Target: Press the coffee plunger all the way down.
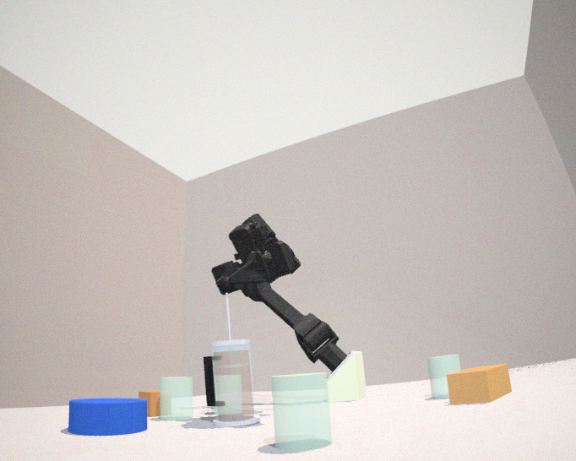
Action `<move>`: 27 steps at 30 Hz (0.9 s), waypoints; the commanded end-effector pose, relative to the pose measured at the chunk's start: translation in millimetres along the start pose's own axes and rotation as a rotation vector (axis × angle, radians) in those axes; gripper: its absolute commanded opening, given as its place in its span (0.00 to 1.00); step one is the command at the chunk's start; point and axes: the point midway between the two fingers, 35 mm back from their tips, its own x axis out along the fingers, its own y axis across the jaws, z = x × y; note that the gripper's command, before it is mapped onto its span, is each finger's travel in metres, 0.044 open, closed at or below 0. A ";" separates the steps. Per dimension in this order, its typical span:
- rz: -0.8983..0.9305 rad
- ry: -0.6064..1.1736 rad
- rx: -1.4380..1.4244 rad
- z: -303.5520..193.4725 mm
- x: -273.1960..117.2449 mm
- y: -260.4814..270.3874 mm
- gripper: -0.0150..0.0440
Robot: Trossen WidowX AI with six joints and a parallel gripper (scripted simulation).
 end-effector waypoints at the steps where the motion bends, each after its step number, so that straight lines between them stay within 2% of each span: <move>1: -0.004 0.053 -0.044 -29.2 11.2 3.8 0.46; 27: -0.009 0.046 -0.047 -61.8 36.3 -2.3 0.46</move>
